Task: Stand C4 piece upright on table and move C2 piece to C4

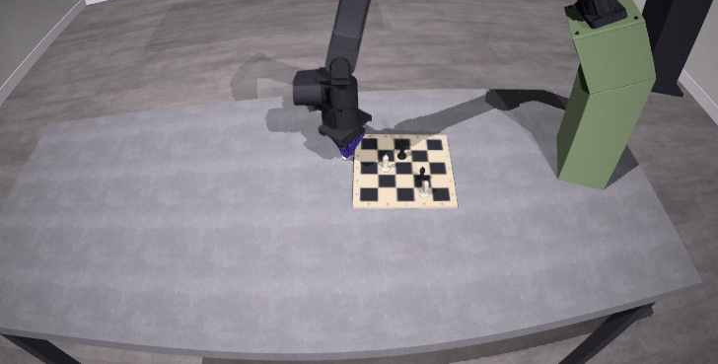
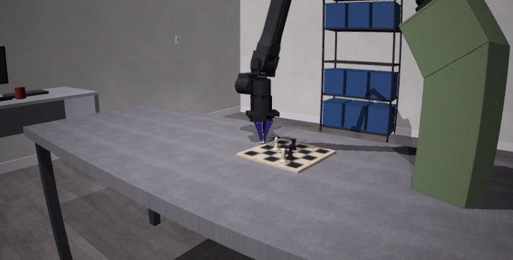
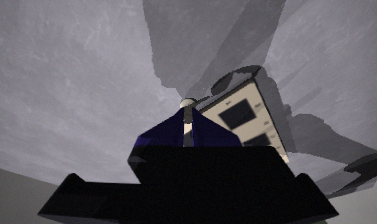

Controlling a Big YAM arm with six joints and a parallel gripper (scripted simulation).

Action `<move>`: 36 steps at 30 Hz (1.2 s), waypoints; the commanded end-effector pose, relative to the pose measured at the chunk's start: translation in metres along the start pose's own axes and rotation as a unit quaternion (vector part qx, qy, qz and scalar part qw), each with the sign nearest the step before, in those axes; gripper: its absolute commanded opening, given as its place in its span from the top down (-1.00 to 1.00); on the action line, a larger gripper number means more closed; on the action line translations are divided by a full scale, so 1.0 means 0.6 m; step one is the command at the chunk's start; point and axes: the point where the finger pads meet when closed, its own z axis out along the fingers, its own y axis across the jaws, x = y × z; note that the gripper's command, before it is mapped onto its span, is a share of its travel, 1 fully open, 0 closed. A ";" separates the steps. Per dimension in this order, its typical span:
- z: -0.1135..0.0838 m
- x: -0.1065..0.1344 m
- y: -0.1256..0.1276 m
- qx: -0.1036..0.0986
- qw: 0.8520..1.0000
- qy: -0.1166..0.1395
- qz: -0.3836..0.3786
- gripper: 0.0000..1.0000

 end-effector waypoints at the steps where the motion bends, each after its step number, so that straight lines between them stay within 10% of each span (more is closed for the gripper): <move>1: -0.037 -0.073 0.027 -0.025 0.999 -0.038 0.007 1.00; 36: -0.014 -0.048 0.012 -0.015 1.000 -0.023 0.006 1.00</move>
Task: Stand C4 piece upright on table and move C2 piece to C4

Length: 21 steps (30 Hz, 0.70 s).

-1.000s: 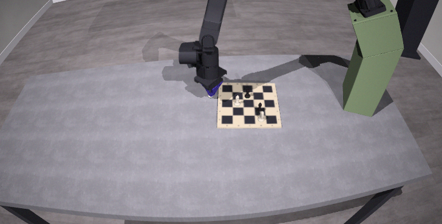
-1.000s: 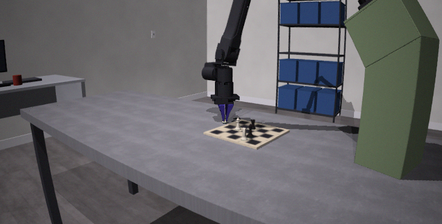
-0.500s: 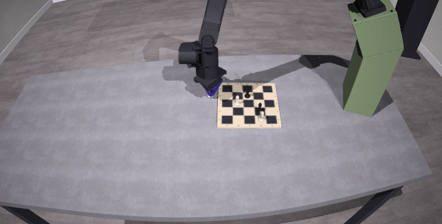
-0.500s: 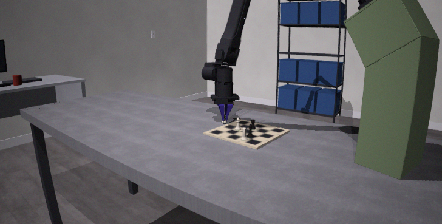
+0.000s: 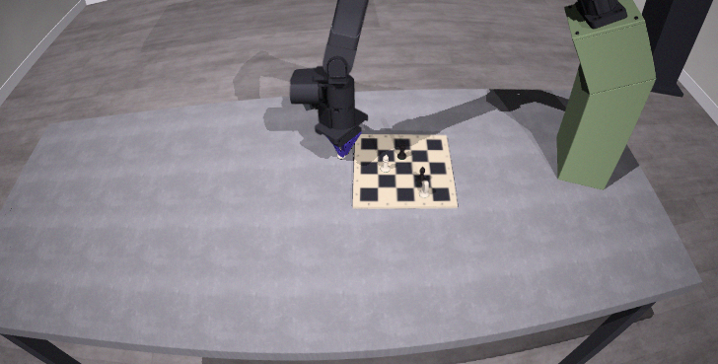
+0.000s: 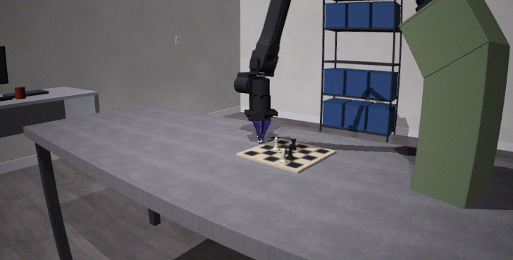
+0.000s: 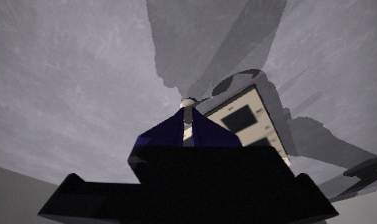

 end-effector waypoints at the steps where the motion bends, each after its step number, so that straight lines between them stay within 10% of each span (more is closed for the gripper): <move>1: -0.012 -0.034 0.004 -0.009 1.000 -0.016 0.004 1.00; 21: -0.010 -0.036 0.007 -0.009 1.000 -0.015 0.000 1.00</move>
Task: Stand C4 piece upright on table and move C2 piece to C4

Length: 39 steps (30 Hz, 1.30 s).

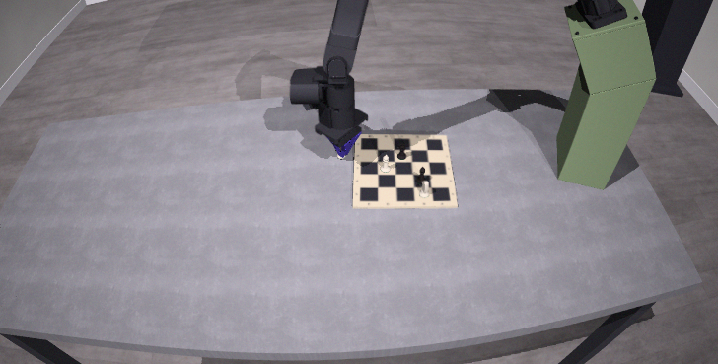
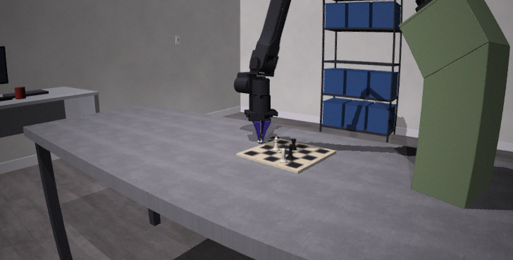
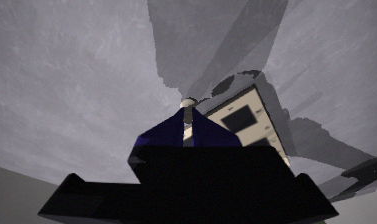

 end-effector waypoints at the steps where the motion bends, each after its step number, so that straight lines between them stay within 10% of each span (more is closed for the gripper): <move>1: -0.010 -0.036 0.008 -0.009 1.000 -0.015 0.002 1.00; 39: -0.010 -0.031 0.011 -0.007 1.000 -0.012 -0.001 1.00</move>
